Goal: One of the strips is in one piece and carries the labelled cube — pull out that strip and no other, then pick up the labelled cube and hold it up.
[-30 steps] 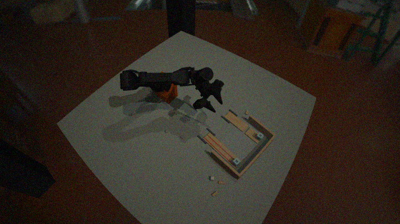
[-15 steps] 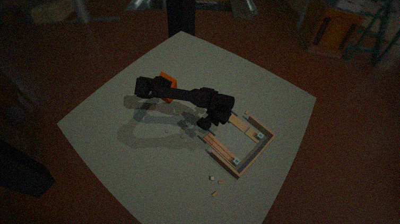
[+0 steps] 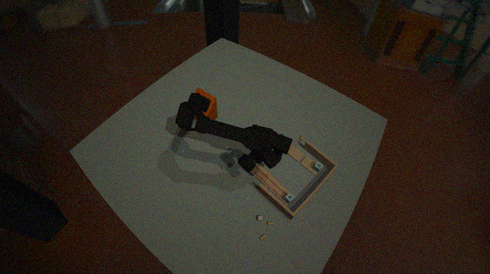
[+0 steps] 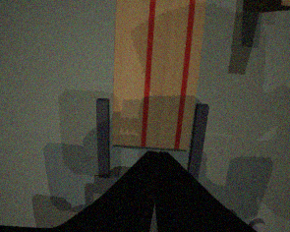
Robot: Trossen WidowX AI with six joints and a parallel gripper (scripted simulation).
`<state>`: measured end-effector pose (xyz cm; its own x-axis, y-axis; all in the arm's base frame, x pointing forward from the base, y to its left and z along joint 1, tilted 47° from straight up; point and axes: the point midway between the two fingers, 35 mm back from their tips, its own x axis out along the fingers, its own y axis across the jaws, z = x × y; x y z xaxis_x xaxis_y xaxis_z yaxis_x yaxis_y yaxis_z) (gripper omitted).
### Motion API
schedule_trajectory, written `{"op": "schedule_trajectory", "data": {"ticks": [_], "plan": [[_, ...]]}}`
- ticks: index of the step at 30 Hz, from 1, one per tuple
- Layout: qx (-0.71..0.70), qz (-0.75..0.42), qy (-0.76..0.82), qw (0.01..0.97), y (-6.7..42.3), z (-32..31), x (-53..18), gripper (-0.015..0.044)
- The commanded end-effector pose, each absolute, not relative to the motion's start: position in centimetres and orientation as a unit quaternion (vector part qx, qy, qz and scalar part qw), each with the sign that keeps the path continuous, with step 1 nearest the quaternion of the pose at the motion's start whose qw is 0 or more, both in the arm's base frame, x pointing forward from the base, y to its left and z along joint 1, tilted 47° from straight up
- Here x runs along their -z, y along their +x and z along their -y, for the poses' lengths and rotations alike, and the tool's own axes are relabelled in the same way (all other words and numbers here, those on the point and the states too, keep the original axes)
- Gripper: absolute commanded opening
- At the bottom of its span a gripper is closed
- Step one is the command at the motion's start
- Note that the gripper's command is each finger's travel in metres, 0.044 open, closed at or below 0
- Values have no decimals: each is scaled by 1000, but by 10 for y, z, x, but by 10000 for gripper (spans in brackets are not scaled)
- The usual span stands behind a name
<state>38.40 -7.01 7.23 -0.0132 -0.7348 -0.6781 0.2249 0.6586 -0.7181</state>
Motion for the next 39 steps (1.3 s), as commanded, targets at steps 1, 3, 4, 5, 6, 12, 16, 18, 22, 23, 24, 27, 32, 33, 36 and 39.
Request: {"op": "schedule_trajectory", "data": {"ticks": [1,3,4,5,6,12,16,18,22,23,24,27,32,33,36,39], "plan": [[358,-619,-205,668,384,75,-67,0],[358,-619,-205,668,384,78,-65,0],[358,-619,-205,668,384,79,-64,0],[358,-619,-204,668,384,80,-63,0],[358,-619,-204,668,384,81,-62,0],[358,-619,-204,668,384,89,-55,0],[358,-619,-204,668,384,93,-50,0],[358,-619,-205,668,384,96,-48,0],[358,-619,-205,668,384,101,-43,0],[358,-619,-205,668,384,102,-42,0],[358,-619,-205,668,384,103,-41,0],[359,-619,-205,668,383,106,-38,0],[359,-619,-205,668,382,112,-32,0],[359,-619,-205,668,382,113,-31,0],[359,-619,-205,668,381,117,-28,0],[359,-619,-206,668,380,120,-24,0]]}}
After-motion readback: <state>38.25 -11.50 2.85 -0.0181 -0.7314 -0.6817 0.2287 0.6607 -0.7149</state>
